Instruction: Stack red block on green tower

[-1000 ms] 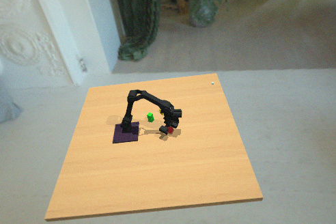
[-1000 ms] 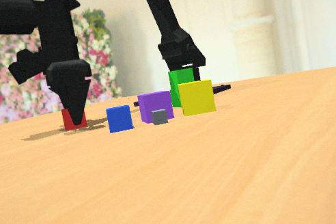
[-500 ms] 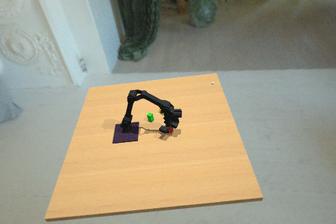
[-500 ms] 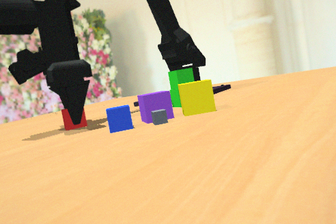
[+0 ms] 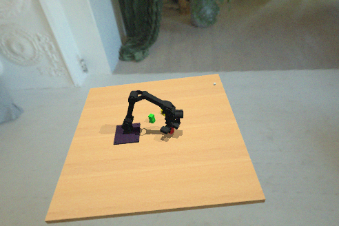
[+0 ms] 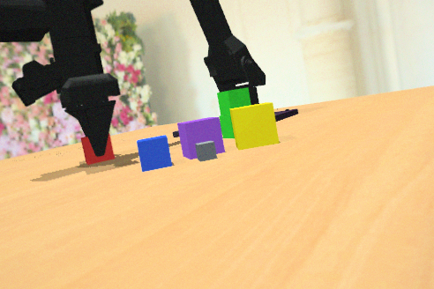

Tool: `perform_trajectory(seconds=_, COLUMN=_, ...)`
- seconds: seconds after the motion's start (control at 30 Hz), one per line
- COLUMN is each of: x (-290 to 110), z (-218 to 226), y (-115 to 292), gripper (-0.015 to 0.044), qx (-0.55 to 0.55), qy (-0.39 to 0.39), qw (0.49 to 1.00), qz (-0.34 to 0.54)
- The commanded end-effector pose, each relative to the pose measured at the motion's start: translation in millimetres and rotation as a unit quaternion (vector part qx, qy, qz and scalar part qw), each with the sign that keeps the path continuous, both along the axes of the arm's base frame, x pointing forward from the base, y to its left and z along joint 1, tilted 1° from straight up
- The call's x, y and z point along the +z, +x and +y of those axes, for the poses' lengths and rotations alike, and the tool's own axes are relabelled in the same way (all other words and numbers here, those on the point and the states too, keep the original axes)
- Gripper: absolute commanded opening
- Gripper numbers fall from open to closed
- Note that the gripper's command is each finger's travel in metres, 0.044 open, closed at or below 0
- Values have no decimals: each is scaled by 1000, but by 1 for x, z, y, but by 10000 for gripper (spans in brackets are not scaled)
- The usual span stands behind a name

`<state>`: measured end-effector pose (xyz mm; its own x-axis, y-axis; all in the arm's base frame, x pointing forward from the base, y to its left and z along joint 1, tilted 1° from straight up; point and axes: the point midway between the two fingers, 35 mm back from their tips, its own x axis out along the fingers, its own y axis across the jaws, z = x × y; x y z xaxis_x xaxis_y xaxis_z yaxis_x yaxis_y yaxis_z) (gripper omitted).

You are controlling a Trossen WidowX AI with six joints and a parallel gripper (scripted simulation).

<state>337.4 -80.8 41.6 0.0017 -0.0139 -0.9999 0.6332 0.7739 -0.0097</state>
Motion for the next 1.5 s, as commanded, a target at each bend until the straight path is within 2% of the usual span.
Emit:
perform_trajectory(seconds=0.0, x=20, z=0, y=3, gripper=0, qx=1, qy=0, qw=1000, qz=-8)
perform_trajectory(seconds=0.67, x=108, z=1, y=1, gripper=0, qx=1, qy=1, qw=1000, qz=-9)
perform_trajectory(seconds=1.07, x=113, z=1, y=0, gripper=0, qx=1, qy=1, qw=1000, qz=-9)
perform_trajectory(seconds=1.47, x=120, z=70, y=-39, gripper=0, qx=2, qy=4, qw=1000, qz=-8)
